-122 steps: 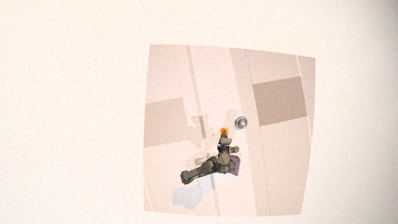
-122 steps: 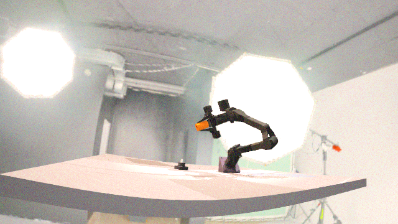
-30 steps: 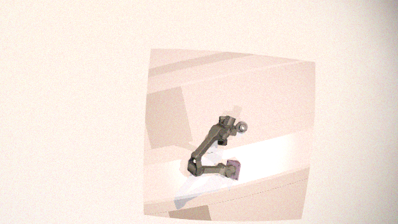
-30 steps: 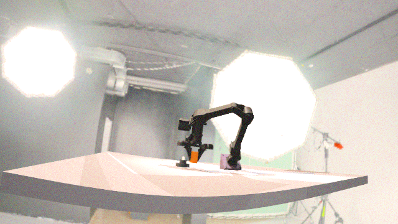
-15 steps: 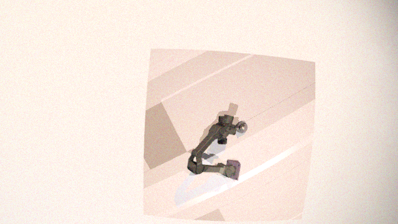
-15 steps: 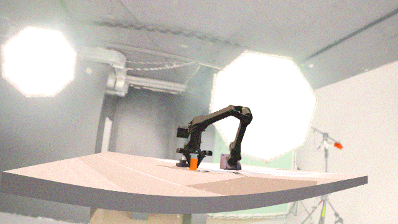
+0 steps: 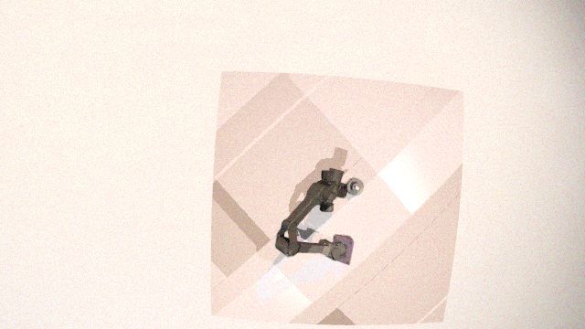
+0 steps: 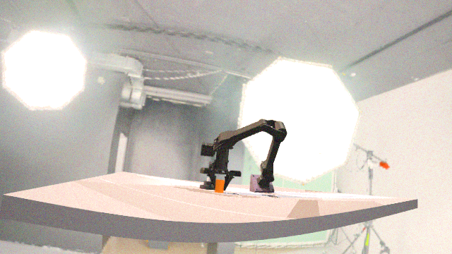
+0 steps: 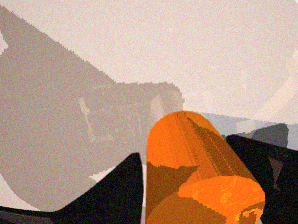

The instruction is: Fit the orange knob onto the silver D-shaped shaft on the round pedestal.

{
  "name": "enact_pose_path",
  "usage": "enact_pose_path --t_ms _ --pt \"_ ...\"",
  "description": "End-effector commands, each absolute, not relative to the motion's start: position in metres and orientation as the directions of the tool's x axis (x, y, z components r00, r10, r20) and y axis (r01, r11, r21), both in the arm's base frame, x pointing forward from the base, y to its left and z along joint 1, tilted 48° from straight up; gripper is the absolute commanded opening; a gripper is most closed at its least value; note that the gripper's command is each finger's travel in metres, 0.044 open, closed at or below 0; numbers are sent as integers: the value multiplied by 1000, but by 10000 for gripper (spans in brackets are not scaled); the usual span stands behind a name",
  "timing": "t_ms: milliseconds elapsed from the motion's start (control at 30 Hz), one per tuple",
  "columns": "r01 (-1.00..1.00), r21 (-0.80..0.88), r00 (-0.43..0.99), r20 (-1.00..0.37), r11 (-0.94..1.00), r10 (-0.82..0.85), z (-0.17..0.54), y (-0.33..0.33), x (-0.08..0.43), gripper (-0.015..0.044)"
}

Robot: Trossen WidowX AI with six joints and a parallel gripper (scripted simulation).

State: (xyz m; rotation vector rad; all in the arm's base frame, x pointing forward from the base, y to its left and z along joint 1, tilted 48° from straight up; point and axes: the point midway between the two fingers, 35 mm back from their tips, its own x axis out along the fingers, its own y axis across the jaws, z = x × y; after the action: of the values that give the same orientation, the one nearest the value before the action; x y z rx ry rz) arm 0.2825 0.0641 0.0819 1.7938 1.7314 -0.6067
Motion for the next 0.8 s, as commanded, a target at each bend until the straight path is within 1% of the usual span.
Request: enact_pose_path --t_ms 0,233,300,467,500,767 --pt "996 86 59 -672 -1 739 82 64 282 240" --pt "996 86 59 -672 -1 739 82 64 282 240" --pt "996 86 60 -674 -2 737 88 56 283 292" --pt "996 84 60 -672 -5 738 134 5 278 424" --pt "996 84 60 -671 -5 739 136 4 278 440" --pt "996 84 60 -671 -5 739 132 7 278 440"
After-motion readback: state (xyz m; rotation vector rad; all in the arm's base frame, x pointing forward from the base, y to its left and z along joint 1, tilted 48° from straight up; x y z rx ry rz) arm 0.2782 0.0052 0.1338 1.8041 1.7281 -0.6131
